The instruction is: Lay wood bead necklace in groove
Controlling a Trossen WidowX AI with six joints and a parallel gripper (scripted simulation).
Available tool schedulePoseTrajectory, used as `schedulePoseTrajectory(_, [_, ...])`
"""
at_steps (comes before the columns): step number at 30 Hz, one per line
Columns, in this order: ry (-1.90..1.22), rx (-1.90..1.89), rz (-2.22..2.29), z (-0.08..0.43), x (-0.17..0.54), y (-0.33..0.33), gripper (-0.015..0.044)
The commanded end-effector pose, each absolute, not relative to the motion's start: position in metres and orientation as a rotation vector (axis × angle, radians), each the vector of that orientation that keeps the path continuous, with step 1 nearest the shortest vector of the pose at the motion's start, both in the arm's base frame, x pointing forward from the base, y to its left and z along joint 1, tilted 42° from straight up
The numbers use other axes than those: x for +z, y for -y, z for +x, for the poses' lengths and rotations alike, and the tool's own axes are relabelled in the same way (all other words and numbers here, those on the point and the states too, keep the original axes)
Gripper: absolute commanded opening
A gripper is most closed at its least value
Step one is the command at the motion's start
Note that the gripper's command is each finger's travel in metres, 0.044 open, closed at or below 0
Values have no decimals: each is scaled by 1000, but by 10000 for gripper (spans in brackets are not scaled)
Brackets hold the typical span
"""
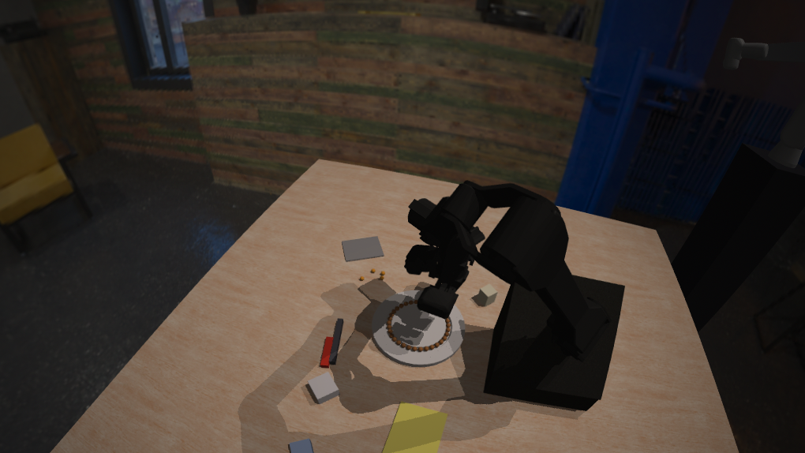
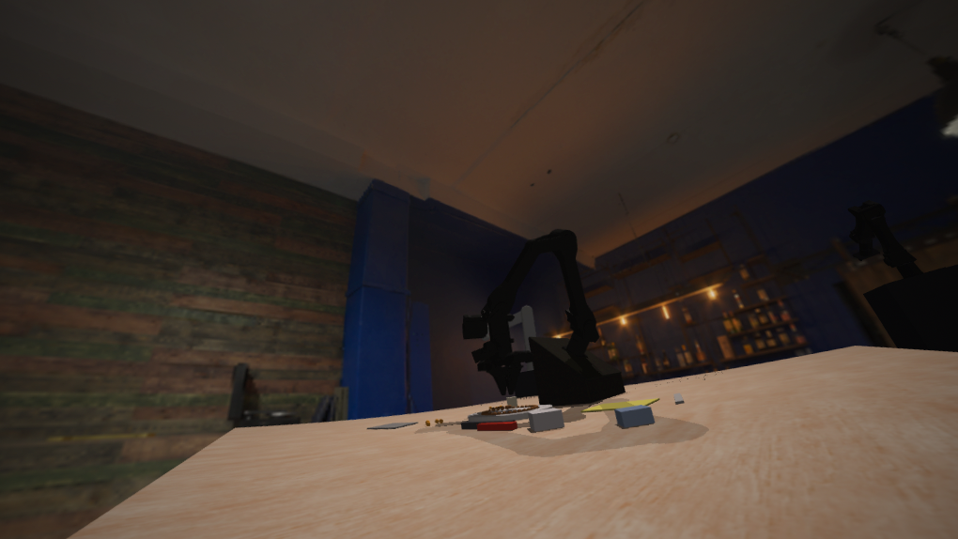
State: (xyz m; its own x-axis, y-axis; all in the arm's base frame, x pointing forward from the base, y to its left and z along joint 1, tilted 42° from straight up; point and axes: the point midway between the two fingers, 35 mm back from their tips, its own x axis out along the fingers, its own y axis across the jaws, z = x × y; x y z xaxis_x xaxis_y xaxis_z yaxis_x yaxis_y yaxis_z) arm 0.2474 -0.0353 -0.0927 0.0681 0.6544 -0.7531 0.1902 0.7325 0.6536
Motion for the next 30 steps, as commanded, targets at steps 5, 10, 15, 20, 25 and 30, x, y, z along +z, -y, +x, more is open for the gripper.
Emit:
schedulePoseTrajectory(5, [-1494, 401, 725, 248, -95, 34, 120])
schedulePoseTrajectory(10, [-1496, 403, 725, 248, -101, 28, 120])
schedulePoseTrajectory(15, [-1498, 405, 725, 248, -107, 22, 120])
schedulePoseTrajectory(20, [-1499, 407, 725, 248, -113, 17, 120])
schedulePoseTrajectory(25, [-1500, 409, 725, 248, -117, 12, 120])
schedulePoseTrajectory(30, [-1500, 409, 725, 248, -117, 12, 120])
